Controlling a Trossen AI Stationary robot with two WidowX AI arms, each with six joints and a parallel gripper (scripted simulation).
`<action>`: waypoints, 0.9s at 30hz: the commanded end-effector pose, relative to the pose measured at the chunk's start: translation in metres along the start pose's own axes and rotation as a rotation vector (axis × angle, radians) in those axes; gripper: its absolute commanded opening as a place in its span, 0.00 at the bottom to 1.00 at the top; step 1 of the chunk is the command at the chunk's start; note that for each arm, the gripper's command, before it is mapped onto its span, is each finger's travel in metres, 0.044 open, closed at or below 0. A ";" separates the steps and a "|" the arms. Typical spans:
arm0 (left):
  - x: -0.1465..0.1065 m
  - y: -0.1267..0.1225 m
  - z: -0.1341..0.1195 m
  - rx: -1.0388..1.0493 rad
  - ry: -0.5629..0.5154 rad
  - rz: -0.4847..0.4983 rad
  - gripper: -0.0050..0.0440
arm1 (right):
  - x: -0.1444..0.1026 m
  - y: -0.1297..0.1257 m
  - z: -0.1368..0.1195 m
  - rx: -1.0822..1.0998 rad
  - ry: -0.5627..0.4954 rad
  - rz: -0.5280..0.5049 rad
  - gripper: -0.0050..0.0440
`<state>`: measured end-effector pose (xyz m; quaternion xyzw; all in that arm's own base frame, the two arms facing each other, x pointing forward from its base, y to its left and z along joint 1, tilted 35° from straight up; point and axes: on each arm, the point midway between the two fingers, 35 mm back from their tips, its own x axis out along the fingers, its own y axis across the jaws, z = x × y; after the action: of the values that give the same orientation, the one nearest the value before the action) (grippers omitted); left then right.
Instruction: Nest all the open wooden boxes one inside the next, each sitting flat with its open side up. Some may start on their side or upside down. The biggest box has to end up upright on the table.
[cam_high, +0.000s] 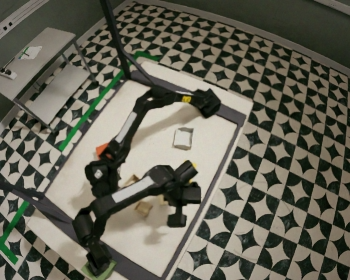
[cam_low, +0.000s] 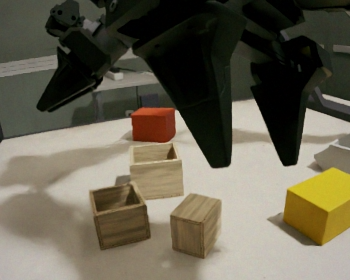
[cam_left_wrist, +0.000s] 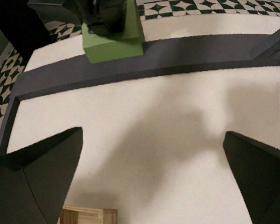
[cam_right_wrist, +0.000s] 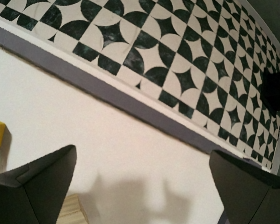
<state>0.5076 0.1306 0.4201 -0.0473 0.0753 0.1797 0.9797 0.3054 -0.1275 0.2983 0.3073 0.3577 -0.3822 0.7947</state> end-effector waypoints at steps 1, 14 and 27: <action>-0.011 0.001 0.015 -0.005 -0.033 -0.002 0.92 | -0.010 0.000 0.004 0.008 -0.023 0.020 0.92; -0.011 0.001 0.015 -0.005 -0.033 -0.002 0.92 | -0.010 0.000 0.004 0.008 -0.023 0.020 0.92; -0.015 0.008 -0.021 0.137 0.085 -0.048 0.92 | 0.014 0.003 -0.005 -0.115 -0.035 0.048 0.92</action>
<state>0.5047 0.1386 0.4047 -0.0207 0.1059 0.1721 0.9792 0.3125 -0.1295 0.2869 0.2856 0.3657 -0.3687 0.8055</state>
